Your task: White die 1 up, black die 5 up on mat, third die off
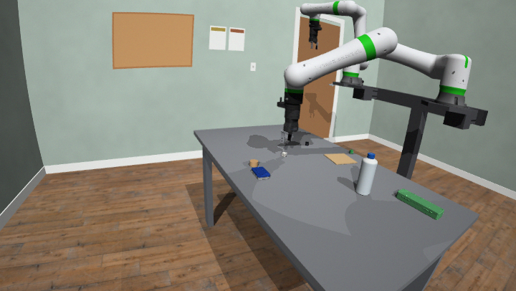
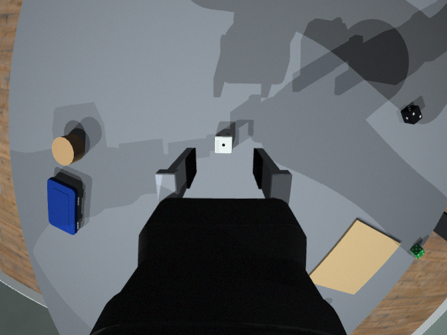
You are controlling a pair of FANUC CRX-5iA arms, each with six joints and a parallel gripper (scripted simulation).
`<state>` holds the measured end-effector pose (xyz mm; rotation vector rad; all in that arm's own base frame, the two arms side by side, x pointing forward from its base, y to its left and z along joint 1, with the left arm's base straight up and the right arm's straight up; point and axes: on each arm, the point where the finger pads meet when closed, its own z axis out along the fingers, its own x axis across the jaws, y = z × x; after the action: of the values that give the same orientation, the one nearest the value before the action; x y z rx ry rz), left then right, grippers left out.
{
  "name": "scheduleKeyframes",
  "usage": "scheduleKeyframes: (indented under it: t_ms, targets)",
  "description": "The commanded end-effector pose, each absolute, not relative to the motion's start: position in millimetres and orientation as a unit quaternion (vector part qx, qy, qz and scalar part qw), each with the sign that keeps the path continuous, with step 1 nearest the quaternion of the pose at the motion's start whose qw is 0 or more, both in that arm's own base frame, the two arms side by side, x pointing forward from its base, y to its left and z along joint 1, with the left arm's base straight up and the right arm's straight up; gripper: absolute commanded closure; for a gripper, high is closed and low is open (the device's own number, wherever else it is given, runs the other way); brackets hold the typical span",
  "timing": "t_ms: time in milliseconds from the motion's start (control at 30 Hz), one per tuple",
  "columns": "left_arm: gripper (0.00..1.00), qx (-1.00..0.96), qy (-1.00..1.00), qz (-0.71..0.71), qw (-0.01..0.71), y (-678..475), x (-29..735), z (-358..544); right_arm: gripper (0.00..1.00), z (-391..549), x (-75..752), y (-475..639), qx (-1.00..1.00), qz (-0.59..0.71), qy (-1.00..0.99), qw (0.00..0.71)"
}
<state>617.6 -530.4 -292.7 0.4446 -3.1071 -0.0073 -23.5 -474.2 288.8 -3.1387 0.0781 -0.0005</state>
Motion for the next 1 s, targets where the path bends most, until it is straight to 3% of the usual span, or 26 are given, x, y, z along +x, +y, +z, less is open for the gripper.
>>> scheduleKeyframes:
  t_ms: [0,967]
  targets:
    - [0.3,0.14,-0.99,0.0,0.0,-531.1,618.8,-293.1,0.0,289.7,-23.6,-474.4,-1.0,0.0,0.025,0.0]
    - [0.3,0.14,-0.99,0.0,0.0,-531.0,618.9,-301.4,0.0,289.7,-23.6,-474.4,-1.0,0.0,0.025,0.0]
